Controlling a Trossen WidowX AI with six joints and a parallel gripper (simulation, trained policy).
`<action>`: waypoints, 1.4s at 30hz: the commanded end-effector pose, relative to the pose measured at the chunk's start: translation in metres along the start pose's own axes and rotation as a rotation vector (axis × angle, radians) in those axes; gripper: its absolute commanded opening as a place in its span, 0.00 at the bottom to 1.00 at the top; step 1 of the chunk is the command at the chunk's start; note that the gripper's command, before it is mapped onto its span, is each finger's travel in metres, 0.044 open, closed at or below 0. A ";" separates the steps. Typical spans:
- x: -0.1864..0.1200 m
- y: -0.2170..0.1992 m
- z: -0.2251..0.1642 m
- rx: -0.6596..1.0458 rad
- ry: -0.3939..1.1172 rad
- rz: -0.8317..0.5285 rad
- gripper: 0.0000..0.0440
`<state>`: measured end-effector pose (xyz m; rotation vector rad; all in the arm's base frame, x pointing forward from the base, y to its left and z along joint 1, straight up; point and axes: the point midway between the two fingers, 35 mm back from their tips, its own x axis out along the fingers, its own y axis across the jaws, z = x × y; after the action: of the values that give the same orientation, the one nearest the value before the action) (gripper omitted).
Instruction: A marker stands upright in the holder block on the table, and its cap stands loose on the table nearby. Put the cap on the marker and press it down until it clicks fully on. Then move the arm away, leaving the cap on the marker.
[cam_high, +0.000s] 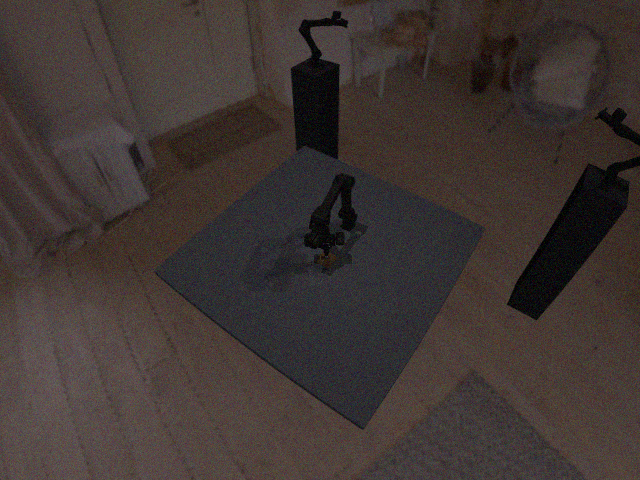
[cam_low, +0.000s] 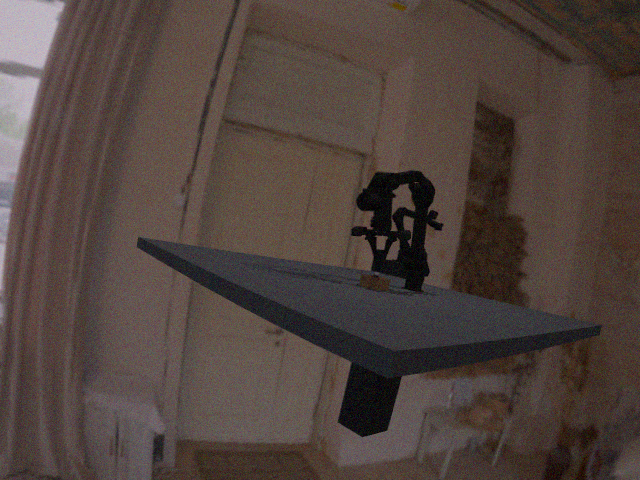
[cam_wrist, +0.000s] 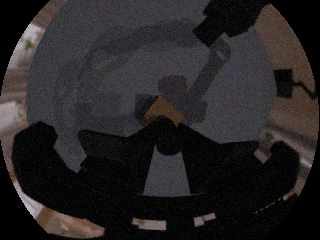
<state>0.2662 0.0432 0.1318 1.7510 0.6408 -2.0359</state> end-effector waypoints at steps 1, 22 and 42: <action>0.013 -0.003 0.004 -0.017 -0.029 -0.026 0.00; 0.037 -0.002 0.006 -0.083 -0.042 -0.028 0.10; 0.043 0.004 0.007 -0.135 -0.035 0.002 0.16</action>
<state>0.2655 0.0423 0.1058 1.7063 0.7498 -1.9203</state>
